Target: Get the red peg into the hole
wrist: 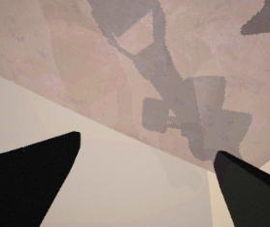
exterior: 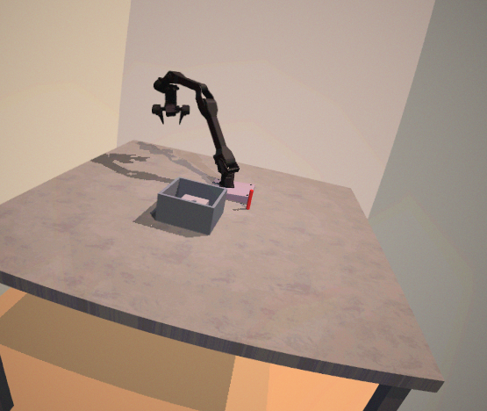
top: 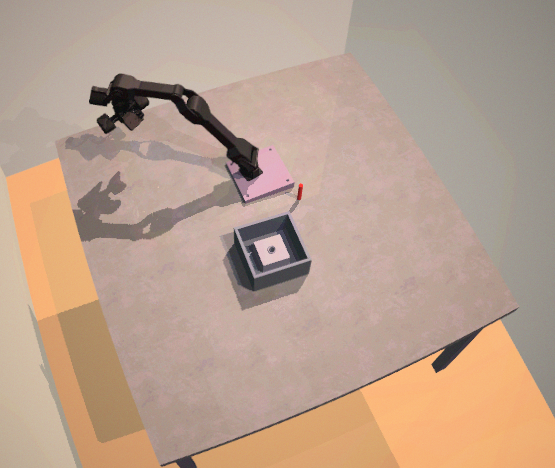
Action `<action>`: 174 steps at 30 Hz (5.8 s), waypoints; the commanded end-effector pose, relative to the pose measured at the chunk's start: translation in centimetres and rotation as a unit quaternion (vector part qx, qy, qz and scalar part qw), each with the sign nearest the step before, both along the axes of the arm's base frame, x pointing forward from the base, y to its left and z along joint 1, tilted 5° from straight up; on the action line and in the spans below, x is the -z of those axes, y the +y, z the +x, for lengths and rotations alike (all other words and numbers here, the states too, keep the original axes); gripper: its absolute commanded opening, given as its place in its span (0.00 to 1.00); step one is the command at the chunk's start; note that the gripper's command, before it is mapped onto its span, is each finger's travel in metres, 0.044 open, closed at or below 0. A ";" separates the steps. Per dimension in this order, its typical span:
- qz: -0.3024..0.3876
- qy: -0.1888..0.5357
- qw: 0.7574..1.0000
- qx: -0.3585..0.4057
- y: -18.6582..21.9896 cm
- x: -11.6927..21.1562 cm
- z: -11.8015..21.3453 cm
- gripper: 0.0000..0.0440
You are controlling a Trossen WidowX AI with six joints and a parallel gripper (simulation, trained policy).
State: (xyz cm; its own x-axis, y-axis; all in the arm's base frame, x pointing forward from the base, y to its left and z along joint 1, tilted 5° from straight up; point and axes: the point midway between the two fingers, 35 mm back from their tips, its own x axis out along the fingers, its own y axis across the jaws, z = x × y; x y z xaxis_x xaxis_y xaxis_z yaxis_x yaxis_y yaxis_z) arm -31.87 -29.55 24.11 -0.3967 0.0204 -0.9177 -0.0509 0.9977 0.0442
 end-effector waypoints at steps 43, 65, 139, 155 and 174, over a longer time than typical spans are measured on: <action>-0.199 -0.081 0.938 0.271 1.9 3.3 46.2 1.00; -0.205 -0.156 0.904 0.341 19.5 4.9 56.2 1.00; -0.270 -0.221 0.872 0.344 36.4 20.3 50.6 0.00; -0.279 -0.288 0.836 0.375 33.3 12.4 53.3 0.00; -0.284 -0.325 0.766 0.476 26.6 9.9 58.0 0.00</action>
State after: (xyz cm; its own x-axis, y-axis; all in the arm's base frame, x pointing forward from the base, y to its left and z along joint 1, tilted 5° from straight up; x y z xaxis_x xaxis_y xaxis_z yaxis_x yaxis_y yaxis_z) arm 25.57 -2.14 14.23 0.0940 -0.4529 -0.8866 0.8783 0.4571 -0.1403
